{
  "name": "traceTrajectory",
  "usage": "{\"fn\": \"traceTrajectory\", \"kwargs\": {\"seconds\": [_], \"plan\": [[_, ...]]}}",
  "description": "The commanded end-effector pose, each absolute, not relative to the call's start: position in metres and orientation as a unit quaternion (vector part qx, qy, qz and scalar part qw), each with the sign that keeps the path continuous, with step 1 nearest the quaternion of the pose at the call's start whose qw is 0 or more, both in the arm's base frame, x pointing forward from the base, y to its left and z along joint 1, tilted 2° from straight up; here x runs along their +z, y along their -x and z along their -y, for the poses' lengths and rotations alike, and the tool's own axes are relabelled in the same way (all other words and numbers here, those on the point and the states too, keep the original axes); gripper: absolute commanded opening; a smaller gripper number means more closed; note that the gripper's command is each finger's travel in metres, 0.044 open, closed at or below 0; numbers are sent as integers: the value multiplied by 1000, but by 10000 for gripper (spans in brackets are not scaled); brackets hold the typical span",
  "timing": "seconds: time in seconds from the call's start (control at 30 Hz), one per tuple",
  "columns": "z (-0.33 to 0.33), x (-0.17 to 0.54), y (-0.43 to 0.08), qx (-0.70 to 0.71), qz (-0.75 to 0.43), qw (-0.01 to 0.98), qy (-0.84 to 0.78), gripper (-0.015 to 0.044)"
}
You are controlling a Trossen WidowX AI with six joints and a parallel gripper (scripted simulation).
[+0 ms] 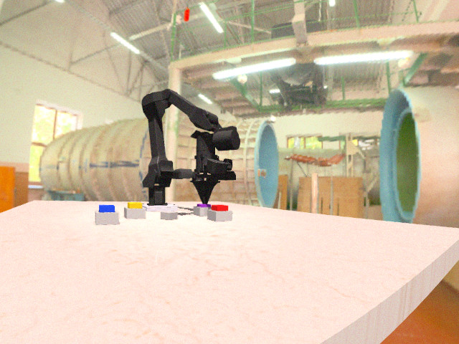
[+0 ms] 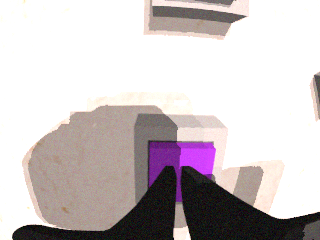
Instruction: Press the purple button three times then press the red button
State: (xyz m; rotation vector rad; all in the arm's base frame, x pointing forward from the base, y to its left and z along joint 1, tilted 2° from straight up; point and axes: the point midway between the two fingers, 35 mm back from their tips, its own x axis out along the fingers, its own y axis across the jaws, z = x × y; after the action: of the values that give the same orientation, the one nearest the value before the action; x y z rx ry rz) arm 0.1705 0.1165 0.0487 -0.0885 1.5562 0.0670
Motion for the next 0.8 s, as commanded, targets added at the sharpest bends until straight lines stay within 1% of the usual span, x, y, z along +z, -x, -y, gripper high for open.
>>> {"fn": "traceTrajectory", "kwargs": {"seconds": [0.0,0.43,0.57,0.77], "plan": [[-114,45,-169,28,-705,707,45,20],[-114,45,-169,28,-705,707,45,20],[-116,77,-169,28,-705,708,45,20],[-115,80,-169,28,-705,707,45,20]]}}
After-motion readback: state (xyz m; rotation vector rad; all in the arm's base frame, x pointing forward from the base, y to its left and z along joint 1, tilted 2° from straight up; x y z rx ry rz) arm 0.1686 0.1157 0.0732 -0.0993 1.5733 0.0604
